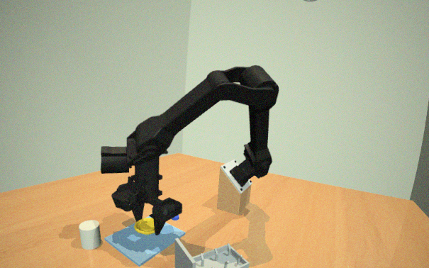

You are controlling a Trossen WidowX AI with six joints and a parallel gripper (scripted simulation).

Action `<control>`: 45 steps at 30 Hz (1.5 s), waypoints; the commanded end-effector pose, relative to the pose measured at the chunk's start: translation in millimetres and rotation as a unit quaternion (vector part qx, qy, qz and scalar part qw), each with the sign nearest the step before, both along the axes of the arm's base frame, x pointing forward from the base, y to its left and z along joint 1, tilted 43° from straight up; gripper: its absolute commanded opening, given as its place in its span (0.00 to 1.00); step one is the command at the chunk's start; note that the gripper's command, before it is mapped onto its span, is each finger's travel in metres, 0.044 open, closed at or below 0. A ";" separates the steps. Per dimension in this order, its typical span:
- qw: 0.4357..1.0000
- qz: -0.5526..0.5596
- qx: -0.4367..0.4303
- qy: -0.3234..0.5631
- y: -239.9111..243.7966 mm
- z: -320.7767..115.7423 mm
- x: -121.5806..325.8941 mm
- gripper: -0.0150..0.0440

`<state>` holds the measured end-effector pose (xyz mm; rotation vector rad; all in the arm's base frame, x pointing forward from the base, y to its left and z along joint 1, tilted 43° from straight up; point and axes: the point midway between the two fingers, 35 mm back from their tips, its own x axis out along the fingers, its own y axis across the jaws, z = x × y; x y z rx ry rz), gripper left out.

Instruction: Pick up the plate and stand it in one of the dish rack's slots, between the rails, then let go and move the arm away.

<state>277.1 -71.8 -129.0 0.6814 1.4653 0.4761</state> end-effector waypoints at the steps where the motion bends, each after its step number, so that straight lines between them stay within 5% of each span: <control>1: 1.000 -0.002 0.003 0.003 1.6 -1.3 -0.6 0.80; 3: 1.000 -0.002 0.003 0.003 1.6 -1.3 -0.6 0.77; 15: 1.000 -0.003 -0.002 0.003 -40.2 32.8 6.2 0.25; 45: 1.000 -0.010 0.000 0.012 -123.3 121.7 2.5 0.25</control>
